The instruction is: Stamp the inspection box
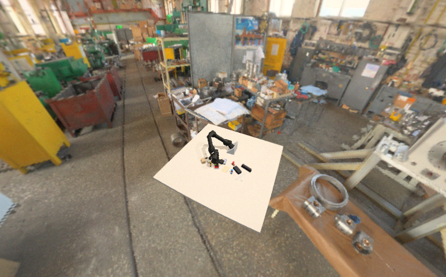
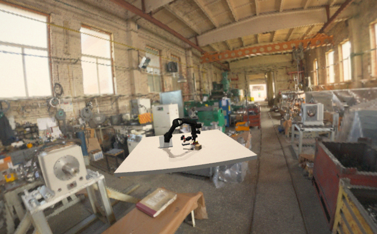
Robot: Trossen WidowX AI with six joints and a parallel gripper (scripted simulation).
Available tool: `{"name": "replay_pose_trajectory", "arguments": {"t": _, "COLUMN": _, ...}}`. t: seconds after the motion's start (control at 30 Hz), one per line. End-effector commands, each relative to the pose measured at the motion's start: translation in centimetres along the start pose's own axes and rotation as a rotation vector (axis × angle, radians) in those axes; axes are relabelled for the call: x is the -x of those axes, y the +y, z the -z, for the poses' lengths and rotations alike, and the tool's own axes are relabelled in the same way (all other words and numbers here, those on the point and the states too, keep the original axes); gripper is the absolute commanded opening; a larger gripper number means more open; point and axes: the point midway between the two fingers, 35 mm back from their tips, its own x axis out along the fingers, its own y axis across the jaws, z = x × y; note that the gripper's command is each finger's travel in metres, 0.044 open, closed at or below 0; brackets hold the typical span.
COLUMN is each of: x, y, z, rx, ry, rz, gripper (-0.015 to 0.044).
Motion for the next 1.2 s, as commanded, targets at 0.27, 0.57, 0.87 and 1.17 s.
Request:
{"name": "replay_pose_trajectory", "arguments": {"t": 0.27, "x": -0.31, "y": -0.05, "z": 0.05, "rx": 0.001, "ry": 0.0, "rz": 0.004, "gripper": 0.0}}
{"name": "replay_pose_trajectory", "arguments": {"t": 0.57, "x": -0.43, "y": -0.06, "z": 0.05, "rx": 0.001, "ry": 0.0, "rz": 0.004, "gripper": 0.0}}
{"name": "replay_pose_trajectory", "arguments": {"t": 0.87, "x": -0.53, "y": -0.06, "z": 0.05, "rx": 0.001, "ry": 0.0, "rz": 0.004, "gripper": 0.0}}
{"name": "replay_pose_trajectory", "arguments": {"t": 1.17, "x": -0.53, "y": -0.06, "z": 0.05, "rx": 0.001, "ry": 0.0, "rz": 0.004, "gripper": 0.0}}
